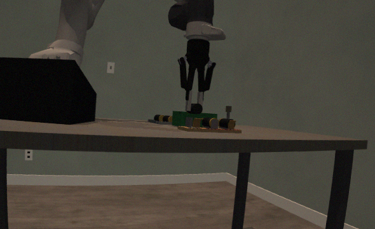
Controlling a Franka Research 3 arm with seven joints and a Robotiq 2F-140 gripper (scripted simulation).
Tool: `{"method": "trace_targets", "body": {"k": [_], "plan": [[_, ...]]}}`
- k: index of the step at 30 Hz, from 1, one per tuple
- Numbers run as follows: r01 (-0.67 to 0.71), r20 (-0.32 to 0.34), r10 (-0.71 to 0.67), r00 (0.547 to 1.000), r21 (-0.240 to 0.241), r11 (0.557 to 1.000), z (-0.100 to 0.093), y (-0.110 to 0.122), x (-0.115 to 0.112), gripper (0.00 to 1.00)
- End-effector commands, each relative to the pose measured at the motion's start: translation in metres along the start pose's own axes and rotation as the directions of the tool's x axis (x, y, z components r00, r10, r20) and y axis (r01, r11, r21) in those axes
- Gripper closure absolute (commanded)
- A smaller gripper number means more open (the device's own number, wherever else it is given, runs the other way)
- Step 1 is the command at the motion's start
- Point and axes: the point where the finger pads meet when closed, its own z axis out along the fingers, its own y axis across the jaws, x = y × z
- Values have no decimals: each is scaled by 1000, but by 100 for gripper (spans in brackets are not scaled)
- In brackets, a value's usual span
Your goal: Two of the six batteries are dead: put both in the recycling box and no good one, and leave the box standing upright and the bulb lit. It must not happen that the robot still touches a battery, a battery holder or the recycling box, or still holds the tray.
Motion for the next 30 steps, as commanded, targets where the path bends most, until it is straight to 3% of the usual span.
{"method": "trace_targets", "body": {"k": [1,8,30], "plan": [[-1,-3,1,1000,3,1000,2,0,2,84],[-1,-3,1,1000,3,1000,12,0,2,84],[-1,-3,1,1000,3,1000,12,0,2,84]]}}
